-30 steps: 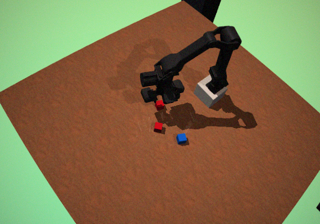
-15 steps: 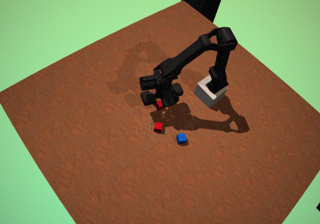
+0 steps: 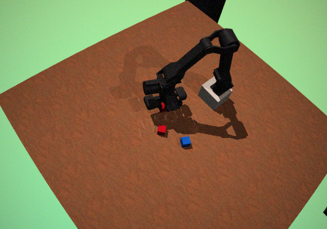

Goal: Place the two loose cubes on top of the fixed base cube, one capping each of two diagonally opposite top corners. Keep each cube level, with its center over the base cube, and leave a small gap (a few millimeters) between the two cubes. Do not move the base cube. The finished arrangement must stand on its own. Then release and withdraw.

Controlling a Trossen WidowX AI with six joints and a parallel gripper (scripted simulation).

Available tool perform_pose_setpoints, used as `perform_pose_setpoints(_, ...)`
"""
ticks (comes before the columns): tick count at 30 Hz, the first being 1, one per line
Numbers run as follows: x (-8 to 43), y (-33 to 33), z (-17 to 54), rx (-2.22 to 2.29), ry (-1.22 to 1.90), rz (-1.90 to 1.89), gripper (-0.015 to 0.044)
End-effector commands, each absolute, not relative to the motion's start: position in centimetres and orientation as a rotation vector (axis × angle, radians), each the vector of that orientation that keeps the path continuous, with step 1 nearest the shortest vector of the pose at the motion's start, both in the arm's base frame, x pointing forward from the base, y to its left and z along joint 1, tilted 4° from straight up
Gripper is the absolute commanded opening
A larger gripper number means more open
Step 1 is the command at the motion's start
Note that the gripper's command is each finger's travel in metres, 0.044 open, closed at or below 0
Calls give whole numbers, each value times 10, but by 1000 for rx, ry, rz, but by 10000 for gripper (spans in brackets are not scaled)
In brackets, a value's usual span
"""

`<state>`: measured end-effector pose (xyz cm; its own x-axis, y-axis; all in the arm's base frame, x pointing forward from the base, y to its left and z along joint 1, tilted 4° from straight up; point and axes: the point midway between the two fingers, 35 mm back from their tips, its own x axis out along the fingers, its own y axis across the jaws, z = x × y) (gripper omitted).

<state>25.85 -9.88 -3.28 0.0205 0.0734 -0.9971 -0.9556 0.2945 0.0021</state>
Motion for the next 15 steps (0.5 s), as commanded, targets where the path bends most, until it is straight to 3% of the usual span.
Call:
perform_pose_setpoints(1, 259, -99, -33, -939, 1277, 1011, 105)
perform_pose_setpoints(15, 263, -104, -3, -939, 1277, 1010, 105)
